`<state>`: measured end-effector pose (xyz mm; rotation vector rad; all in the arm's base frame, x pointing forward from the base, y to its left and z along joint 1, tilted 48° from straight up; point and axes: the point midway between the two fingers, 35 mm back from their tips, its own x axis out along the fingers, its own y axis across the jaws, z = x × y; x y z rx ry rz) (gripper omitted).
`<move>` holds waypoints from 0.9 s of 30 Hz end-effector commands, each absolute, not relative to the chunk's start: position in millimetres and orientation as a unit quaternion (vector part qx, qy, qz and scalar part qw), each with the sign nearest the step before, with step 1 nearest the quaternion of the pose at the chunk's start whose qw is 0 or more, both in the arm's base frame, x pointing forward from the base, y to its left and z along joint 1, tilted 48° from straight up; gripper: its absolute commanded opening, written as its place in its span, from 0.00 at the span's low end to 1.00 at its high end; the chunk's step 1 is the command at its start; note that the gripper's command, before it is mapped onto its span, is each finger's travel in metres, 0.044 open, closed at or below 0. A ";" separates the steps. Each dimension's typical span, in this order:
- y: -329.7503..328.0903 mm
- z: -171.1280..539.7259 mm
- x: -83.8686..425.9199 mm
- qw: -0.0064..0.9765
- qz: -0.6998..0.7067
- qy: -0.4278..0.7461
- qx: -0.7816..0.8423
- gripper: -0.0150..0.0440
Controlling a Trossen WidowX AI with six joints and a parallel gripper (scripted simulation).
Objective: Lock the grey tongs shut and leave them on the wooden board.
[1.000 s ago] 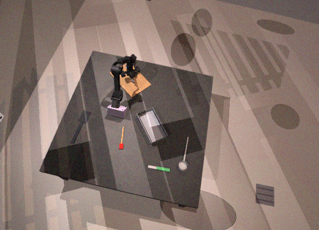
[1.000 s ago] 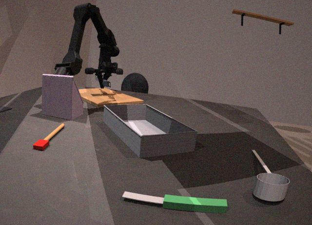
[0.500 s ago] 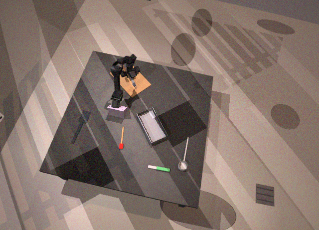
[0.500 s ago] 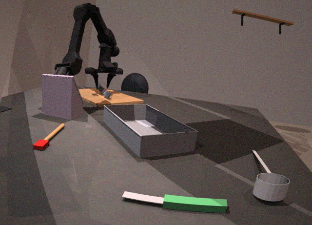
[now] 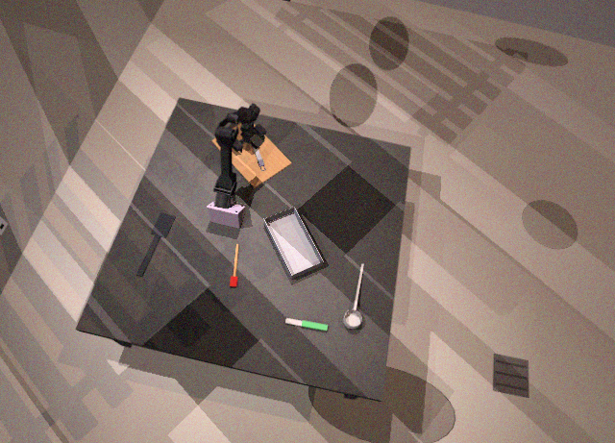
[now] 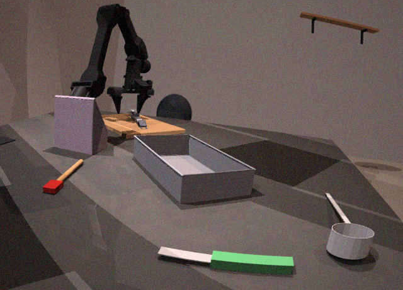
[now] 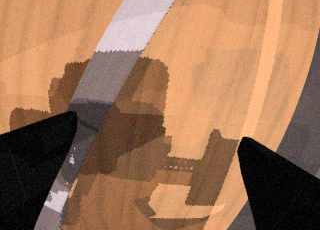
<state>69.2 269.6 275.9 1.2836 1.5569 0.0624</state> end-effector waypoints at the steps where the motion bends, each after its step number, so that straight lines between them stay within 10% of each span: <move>1: 267.1 275.9 51.8 0.638 0.157 0.638 0.403 1.00; 11: 254.2 274.4 9.4 0.749 0.473 0.463 -0.043 1.00; 27: 224.9 279.7 -36.4 0.582 0.645 0.111 -0.482 1.00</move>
